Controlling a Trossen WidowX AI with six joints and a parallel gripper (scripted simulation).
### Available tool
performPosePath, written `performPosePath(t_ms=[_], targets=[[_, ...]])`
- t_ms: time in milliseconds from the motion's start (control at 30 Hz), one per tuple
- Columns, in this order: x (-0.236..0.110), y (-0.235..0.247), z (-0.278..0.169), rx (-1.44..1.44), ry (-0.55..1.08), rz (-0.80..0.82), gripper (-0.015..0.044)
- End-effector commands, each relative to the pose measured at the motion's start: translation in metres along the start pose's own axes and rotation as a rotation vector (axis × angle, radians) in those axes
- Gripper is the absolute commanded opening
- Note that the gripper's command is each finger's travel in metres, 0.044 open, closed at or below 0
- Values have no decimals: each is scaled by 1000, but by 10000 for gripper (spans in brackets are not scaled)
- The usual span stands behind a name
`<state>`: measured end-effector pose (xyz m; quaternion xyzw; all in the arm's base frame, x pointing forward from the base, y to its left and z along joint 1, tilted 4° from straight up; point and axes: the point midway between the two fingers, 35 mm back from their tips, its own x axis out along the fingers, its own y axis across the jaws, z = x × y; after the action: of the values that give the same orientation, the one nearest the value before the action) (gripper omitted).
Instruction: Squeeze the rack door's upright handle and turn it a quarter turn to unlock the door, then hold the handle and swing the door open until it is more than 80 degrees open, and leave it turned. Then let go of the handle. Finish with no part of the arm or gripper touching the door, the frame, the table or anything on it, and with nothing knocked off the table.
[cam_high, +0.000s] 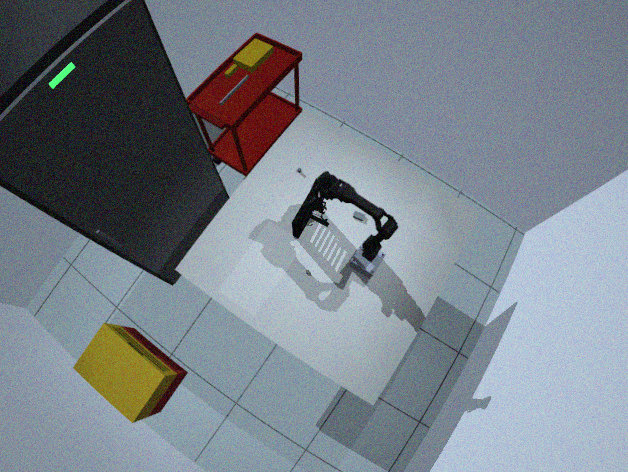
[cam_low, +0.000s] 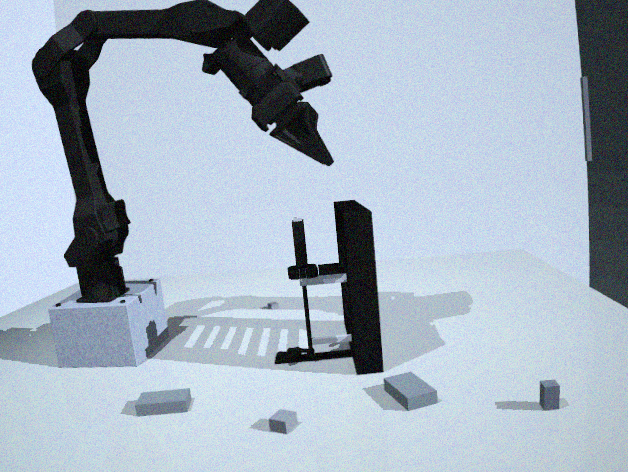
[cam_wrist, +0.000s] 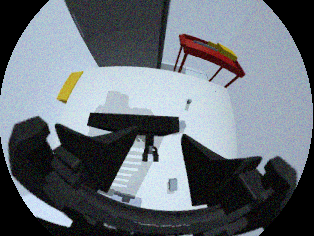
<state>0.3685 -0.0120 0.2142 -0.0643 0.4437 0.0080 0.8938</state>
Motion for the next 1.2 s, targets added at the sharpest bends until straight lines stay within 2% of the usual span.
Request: performPosePath(t_ms=[0,567,1167], targets=[[8,1,-11,-29,134,11,286],[16,5,-48,-119,591,81,286],[29,6,-57,-123,609,84,286]])
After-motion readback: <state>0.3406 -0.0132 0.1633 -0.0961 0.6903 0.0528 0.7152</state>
